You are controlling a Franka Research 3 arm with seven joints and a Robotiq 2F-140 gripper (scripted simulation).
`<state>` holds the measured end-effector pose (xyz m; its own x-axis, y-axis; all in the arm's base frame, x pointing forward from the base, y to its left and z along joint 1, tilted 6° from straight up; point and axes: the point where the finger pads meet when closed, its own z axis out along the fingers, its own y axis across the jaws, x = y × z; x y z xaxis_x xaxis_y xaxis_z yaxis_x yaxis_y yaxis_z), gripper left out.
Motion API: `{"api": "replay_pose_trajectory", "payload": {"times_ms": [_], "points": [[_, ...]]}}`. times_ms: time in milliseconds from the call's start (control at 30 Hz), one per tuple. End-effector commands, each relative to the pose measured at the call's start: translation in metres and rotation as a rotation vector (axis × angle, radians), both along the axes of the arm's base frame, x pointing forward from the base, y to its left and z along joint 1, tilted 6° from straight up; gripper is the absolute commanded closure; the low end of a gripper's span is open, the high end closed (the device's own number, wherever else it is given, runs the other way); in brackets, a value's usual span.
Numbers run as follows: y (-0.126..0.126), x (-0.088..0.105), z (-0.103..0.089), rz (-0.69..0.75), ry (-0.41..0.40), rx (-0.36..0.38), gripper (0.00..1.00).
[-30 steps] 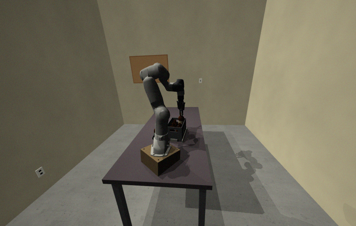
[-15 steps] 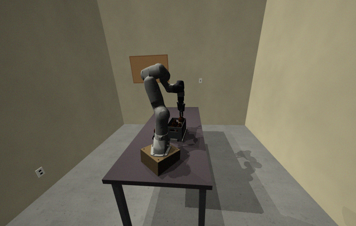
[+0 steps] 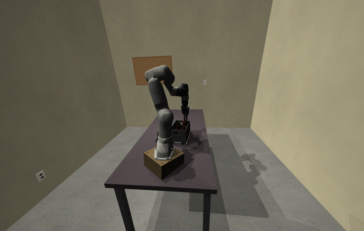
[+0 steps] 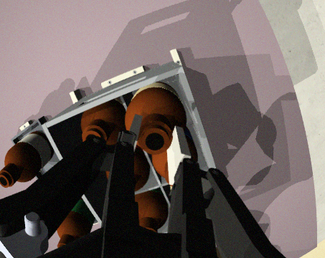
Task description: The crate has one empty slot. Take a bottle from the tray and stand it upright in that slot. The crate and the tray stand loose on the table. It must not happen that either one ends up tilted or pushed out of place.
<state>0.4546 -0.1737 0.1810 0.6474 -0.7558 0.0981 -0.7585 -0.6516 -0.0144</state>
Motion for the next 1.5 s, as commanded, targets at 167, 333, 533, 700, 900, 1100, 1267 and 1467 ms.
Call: {"api": "replay_pose_trajectory", "payload": {"times_ms": [167, 333, 533, 700, 900, 1100, 1267, 1467], "points": [[-0.0027, 0.0025, -0.0038, -0.007, -0.007, -0.007, 1.00], [-0.0029, 0.0026, -0.0051, -0.007, -0.007, -0.007, 1.00], [-0.0029, 0.0026, -0.0054, -0.007, -0.007, -0.007, 1.00], [-0.0029, 0.0026, -0.0054, -0.007, -0.007, -0.007, 1.00], [-0.0029, 0.0026, -0.0054, -0.007, -0.007, -0.007, 1.00], [-0.0029, 0.0026, -0.0054, -0.007, -0.007, -0.007, 1.00], [-0.0029, 0.0026, -0.0054, -0.007, -0.007, -0.007, 1.00], [-0.0029, 0.0026, -0.0054, -0.007, -0.007, -0.007, 1.00]]}}
